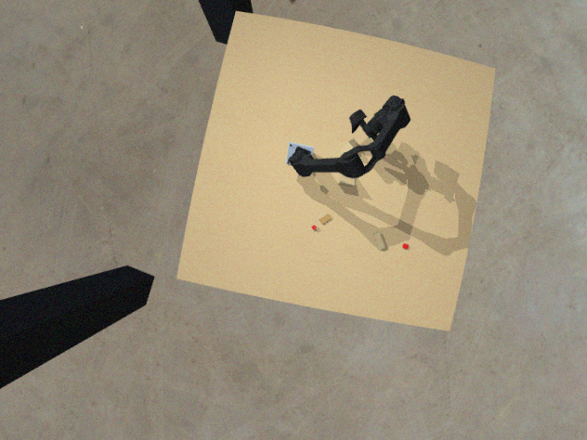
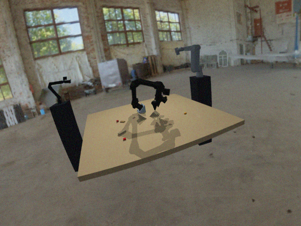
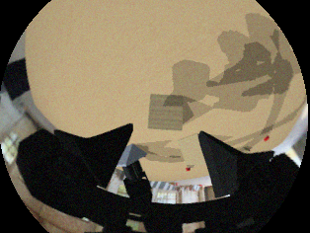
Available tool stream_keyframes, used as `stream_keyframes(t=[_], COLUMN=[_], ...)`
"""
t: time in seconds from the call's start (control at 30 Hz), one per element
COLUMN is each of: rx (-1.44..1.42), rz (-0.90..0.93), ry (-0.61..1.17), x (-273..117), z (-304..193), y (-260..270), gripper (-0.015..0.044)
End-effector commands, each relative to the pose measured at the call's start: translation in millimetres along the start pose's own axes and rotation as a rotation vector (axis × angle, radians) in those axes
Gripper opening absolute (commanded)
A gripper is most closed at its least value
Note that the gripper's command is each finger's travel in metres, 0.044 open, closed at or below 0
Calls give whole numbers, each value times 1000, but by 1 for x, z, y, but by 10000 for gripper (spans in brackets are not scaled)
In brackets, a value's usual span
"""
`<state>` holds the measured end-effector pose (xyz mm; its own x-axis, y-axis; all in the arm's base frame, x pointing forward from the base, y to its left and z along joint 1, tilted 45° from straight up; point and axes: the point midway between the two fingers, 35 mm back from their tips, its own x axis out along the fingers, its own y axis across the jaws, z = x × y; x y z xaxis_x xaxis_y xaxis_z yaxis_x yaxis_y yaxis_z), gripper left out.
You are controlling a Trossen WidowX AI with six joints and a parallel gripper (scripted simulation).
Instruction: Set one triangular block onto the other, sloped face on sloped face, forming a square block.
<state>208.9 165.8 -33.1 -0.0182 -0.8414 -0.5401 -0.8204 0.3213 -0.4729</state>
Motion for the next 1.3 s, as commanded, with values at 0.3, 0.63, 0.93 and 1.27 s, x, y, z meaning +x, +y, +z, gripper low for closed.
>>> stream_keyframes(t=[0.3, 0.63, 0.93, 1.27], rx=[-54, -54, -51, -51], rz=[-23, -23, -18, -18], ry=[101, 101, 101, 98], x=[71, 70, 69, 66], z=[-10, -8, -9, -9], y=[1, -1, 0, 0], gripper=[440, 440, 262, 98])
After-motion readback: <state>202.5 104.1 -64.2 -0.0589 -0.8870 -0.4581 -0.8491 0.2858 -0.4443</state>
